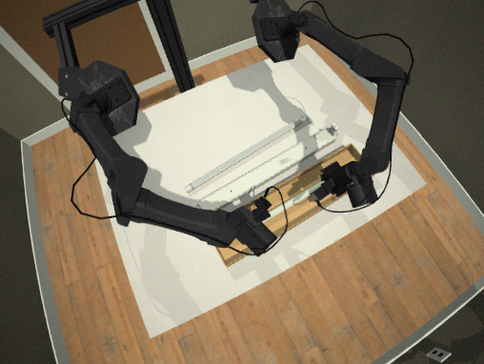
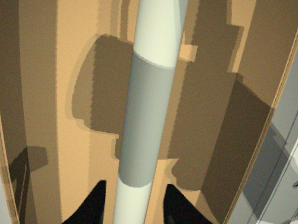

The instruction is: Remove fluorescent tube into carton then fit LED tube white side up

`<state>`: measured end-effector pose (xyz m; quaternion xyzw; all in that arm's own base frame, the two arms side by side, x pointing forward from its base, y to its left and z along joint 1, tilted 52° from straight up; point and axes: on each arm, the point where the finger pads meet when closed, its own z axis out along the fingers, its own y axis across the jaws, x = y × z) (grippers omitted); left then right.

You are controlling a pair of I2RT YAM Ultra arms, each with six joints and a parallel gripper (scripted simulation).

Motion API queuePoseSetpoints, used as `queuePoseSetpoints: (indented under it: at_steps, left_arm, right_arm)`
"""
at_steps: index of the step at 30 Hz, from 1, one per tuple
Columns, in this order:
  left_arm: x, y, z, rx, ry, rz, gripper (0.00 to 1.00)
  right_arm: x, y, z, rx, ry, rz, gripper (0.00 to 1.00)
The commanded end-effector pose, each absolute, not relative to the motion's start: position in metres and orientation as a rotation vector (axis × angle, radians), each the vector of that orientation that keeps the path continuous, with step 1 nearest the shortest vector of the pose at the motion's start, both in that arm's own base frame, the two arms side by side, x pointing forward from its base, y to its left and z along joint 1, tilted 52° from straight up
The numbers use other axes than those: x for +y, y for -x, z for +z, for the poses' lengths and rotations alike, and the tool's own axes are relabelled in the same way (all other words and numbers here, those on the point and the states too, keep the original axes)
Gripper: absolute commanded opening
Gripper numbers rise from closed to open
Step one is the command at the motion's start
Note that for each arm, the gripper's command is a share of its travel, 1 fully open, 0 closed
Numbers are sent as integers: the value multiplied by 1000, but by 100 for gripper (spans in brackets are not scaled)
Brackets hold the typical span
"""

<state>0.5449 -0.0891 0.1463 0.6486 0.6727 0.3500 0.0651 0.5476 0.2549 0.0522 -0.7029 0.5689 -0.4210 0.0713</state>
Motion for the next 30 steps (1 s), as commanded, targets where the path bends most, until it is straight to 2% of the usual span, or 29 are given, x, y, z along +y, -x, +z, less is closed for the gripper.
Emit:
queuePoseSetpoints:
  at_steps: [1,15,16,19,27,29,30]
  left_arm:
    - [-109,-543,164,1972,-1953,1044,32]
    - [-109,-544,163,1973,-1955,1044,32]
    - [-106,-549,184,1966,-1863,1054,32]
    - [-91,-545,169,2031,-1832,1025,32]
    - [-100,-545,193,2035,-1631,958,32]
    - [-98,-544,203,2045,-1536,924,32]
    - [-101,-541,186,2056,-1596,913,32]
  right_arm:
    - [270,-538,57,1677,2137,-1237,32]
    - [269,-538,57,1678,2141,-1237,32]
    - [258,-561,100,1712,1959,-1242,32]
    - [254,-556,83,1747,1967,-1208,32]
    - [255,-558,115,1800,1769,-1089,32]
    - [237,-565,130,1853,1659,-1045,32]
    - [259,-548,99,1824,1787,-1027,32]
